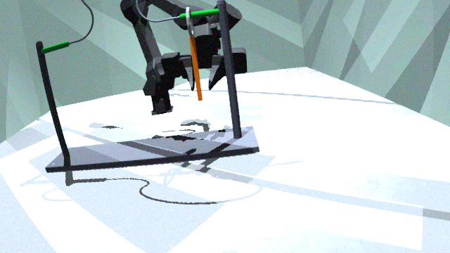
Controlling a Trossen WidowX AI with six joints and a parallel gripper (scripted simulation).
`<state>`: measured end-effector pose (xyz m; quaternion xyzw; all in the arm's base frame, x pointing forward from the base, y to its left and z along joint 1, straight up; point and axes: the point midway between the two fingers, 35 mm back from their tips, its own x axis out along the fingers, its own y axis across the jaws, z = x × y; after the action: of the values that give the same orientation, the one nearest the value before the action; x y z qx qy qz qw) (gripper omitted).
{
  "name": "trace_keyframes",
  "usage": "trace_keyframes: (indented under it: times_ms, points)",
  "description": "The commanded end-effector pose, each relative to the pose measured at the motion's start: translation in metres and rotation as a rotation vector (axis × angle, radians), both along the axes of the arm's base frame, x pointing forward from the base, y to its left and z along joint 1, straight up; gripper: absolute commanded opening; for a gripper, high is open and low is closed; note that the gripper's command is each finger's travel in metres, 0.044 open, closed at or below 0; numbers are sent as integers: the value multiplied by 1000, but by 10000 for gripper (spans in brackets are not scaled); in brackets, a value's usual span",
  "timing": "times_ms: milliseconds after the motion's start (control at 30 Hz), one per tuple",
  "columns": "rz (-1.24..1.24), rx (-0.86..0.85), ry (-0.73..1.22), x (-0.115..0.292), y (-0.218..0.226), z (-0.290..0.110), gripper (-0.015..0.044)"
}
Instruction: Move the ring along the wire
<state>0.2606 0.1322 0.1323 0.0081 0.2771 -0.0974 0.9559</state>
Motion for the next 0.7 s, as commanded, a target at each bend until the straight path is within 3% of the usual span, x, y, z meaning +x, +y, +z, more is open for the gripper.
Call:
trace_keyframes:
  times_ms: [0, 200, 667]
  points:
    - [-2, 12, -9, -10, 4, 10, 160]
    - [-1, 11, -13, -28, 6, 21, 160]
    - [-1, 11, -13, -28, 6, 22, 160]
